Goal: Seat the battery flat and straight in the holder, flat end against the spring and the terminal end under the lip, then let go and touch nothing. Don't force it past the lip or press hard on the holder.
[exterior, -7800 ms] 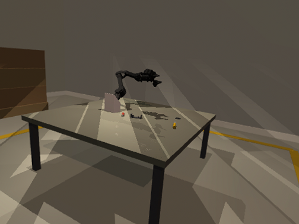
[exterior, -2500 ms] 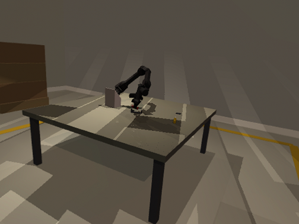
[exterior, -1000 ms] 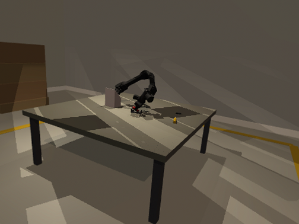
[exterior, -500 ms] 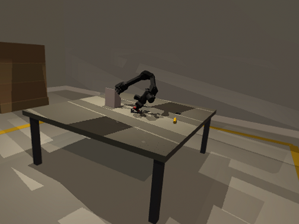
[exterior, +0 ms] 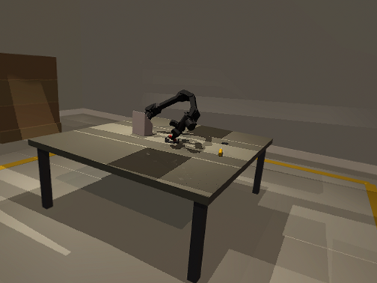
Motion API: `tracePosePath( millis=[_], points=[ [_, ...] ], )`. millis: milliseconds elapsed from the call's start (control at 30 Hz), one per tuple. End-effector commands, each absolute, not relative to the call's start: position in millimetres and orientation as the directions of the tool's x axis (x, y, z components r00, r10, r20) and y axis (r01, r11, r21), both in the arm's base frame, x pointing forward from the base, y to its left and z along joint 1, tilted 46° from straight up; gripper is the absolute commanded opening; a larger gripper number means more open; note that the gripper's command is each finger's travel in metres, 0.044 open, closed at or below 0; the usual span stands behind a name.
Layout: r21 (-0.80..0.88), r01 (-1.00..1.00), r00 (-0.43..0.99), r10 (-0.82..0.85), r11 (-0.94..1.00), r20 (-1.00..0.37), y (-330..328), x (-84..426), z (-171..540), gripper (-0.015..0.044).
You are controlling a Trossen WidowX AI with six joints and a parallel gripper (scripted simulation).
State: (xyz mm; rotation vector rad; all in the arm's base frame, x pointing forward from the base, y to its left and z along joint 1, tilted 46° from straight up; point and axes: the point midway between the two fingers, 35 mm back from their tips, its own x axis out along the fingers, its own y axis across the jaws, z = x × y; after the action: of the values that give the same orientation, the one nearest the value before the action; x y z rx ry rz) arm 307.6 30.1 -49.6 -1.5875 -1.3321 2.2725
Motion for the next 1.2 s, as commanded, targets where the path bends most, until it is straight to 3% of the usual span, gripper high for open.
tracePosePath(
  millis=[0,1167],
  points=[
    [-0.671,0.403,-0.449,0.505,-0.622,-0.737,32.4,314.6,-47.7,0.0075],
    [-0.671,0.400,-0.316,0.593,-0.625,-0.741,32.6,312.7,-56.6,0.0075]
  ],
)
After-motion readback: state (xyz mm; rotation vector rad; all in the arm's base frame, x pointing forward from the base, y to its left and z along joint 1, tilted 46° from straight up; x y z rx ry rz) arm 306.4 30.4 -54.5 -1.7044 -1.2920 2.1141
